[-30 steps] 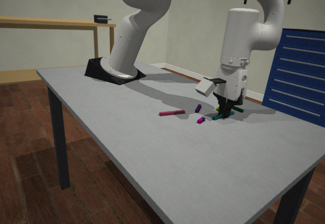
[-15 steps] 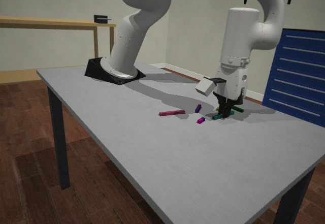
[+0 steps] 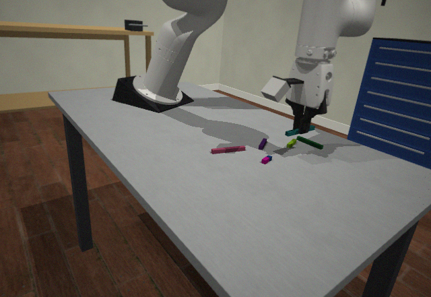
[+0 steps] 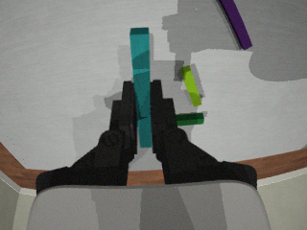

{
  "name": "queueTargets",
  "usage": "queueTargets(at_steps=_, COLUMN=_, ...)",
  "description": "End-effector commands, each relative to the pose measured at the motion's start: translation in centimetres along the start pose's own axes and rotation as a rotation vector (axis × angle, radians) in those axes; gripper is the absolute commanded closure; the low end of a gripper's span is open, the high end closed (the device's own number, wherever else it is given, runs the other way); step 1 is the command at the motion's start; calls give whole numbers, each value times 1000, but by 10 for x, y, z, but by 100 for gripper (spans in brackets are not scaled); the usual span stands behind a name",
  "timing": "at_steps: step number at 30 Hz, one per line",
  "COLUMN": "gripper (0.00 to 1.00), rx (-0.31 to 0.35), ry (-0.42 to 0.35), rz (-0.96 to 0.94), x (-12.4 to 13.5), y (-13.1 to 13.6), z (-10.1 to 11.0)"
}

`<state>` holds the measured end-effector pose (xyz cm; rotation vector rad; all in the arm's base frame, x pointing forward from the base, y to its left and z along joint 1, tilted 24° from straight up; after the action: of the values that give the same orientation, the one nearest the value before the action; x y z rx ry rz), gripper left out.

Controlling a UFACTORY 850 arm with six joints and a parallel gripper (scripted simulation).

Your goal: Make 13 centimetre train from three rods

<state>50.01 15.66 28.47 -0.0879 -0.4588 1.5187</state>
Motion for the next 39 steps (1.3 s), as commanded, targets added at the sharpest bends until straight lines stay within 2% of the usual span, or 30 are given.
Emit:
queueTargets(at_steps=1, gripper=96, rx=3, ry=12, rz=-1, x=2, y=-1, z=32)
queueTargets(at_steps=4, gripper=96, rx=3, ry=12, rz=-1, x=2, y=-1, z=39)
queueTargets(at_steps=16, gripper=96, rx=4, ry=13, rz=7, x=-2, y=-3, z=38)
queueTargets(at_steps=28, gripper=96, rx=14, ry=17, rz=208, x=-103, y=-32, z=39)
queueTargets(at_steps=30, gripper=96, rx=14, ry=17, rz=208, x=-103, y=-32, z=39)
queueTargets(at_steps=33, gripper=96, rx=9, ry=14, rz=273, x=-137, y=-39, z=40)
queueTargets(at_steps=36, gripper=96, rx=6, ry=12, rz=302, x=-152, y=-41, z=42)
queueTargets(at_steps=39, gripper=96, rx=5, ry=12, rz=308, x=-155, y=-41, z=42)
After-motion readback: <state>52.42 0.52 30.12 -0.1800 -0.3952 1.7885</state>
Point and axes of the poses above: the point where the finger pads meet when closed, its own z axis back along the fingers, its own y axis across the jaws, x = y × z, the point moved 2 cm from there along z, back along the fingers, and after that the axes turned 10 degrees about -z, right-handed, at the moved point
